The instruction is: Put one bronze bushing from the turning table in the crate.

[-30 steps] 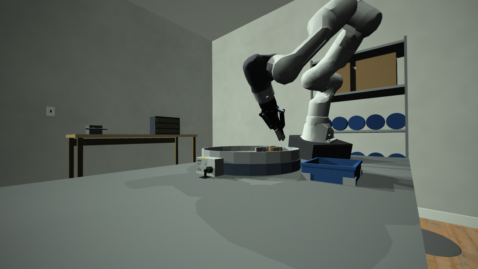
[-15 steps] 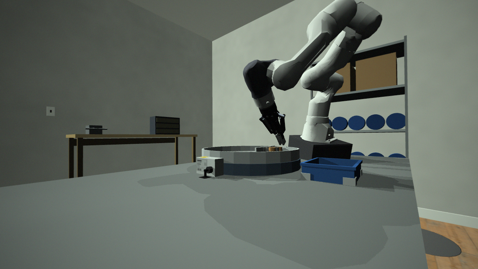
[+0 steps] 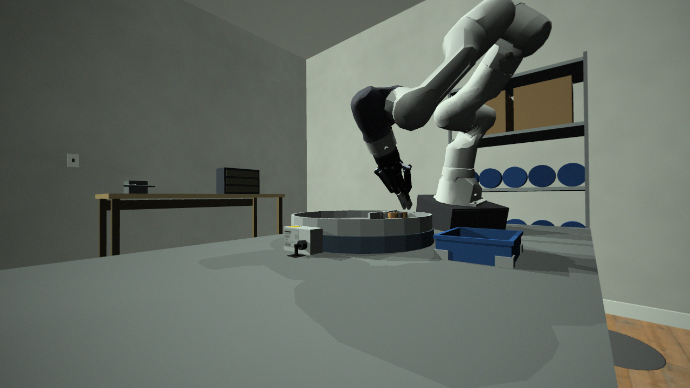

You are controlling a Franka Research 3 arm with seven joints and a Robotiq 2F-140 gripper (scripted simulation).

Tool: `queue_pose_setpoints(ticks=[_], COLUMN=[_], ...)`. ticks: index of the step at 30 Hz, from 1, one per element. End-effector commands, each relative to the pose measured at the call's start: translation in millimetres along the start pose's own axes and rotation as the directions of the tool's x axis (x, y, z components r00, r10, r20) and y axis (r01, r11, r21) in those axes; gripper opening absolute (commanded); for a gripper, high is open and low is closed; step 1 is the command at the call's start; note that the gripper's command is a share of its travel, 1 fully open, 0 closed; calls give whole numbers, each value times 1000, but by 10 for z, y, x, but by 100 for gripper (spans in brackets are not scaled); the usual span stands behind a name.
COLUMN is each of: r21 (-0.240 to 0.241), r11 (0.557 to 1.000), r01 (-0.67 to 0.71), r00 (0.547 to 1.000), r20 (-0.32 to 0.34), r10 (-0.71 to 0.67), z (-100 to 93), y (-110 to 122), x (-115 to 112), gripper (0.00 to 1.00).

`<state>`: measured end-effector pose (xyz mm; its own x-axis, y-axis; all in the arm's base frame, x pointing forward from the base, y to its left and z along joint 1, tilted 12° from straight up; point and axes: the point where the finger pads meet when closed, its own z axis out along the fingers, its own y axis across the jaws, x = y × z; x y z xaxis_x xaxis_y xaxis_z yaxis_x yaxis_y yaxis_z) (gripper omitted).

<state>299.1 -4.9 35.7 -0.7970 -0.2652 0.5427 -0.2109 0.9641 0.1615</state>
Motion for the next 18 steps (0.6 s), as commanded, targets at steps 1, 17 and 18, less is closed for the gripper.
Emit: queue_pose_setpoints(ticks=[1, 17, 18], r21=[1, 1, 1], r11=[1000, 1000, 1000], r01=[2, 2, 2], r00=[1000, 1000, 1000], r20=[6, 6, 6], r10=[-2, -2, -2], z=[-9, -15, -16], y=[-4, -13, -14], x=[-21, -37, -40], gripper=[6, 6, 6])
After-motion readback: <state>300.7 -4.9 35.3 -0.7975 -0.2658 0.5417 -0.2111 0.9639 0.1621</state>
